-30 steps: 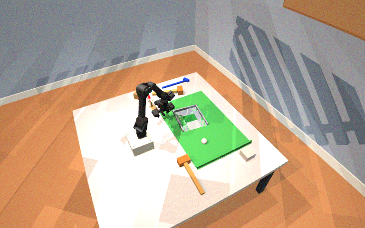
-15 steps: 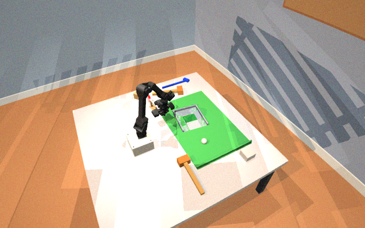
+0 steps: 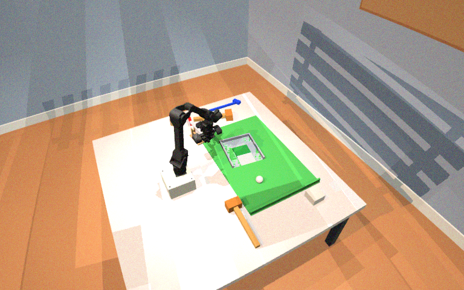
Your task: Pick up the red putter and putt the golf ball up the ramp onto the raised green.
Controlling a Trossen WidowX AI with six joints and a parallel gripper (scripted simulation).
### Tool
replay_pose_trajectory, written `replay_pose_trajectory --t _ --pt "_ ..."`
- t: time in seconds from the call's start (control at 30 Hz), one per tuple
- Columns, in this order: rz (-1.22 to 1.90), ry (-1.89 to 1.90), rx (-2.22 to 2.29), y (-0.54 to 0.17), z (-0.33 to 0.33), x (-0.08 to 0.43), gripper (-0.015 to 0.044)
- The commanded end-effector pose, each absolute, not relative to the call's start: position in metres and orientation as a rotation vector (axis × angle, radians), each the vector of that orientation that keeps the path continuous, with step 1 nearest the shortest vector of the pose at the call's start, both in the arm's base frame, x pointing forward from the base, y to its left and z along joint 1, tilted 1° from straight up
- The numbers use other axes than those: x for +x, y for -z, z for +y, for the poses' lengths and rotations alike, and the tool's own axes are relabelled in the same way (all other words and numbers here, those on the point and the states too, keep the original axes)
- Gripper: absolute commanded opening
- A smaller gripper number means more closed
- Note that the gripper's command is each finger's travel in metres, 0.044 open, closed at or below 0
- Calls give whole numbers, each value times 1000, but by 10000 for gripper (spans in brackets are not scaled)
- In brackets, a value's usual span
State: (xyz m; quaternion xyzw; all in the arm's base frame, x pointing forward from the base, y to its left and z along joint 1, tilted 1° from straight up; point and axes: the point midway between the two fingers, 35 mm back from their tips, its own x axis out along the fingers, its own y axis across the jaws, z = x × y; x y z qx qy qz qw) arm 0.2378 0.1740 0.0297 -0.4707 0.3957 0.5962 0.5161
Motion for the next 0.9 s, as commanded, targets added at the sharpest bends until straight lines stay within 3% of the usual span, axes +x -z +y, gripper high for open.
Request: replay_pose_trajectory --t 0.0,0.27,0.87 --pt "920 -1432 -1127 -65 177 239 0" --pt "934 -1411 -1125 -77 171 239 0" --pt "1123 -1066 -920 -83 83 288 0"
